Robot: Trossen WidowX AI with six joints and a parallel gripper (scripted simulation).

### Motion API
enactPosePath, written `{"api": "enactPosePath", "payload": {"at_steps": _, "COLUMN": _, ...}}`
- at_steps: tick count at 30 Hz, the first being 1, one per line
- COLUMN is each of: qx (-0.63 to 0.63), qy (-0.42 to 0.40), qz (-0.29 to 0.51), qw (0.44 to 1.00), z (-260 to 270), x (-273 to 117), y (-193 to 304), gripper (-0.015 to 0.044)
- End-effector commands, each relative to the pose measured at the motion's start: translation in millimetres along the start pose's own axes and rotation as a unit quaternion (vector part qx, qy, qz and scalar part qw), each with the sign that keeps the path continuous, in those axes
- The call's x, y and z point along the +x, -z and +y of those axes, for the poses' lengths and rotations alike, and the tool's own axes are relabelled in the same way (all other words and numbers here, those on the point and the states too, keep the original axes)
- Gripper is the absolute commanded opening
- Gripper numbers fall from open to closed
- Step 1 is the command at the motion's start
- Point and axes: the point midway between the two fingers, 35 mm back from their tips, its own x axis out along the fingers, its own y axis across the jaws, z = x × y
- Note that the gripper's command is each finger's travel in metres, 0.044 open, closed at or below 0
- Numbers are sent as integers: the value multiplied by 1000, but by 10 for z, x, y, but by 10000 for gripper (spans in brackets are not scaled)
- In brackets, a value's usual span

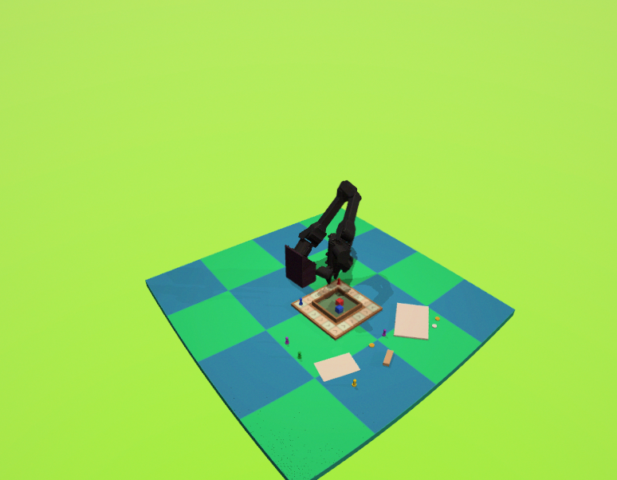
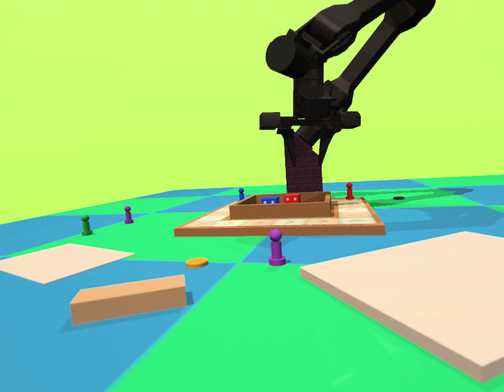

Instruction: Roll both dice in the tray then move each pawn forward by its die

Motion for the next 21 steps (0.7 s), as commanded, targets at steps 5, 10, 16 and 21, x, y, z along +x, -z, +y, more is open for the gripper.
{"api": "enactPosePath", "payload": {"at_steps": 5, "qx": -5, "qy": -3, "qz": 7, "qw": 1000, "z": -899, "x": 14, "y": 243, "gripper": 200}}
{"api": "enactPosePath", "payload": {"at_steps": 10, "qx": -15, "qy": -20, "qz": 5, "qw": 1000, "z": -1342, "x": 111, "y": 590, "gripper": 200}}
{"api": "enactPosePath", "payload": {"at_steps": 16, "qx": -18, "qy": -26, "qz": 3, "qw": 1000, "z": -1425, "x": 145, "y": 696, "gripper": 200}}
{"api": "enactPosePath", "payload": {"at_steps": 21, "qx": -18, "qy": -26, "qz": 3, "qw": 1000, "z": -1404, "x": 247, "y": 684, "gripper": 200}}
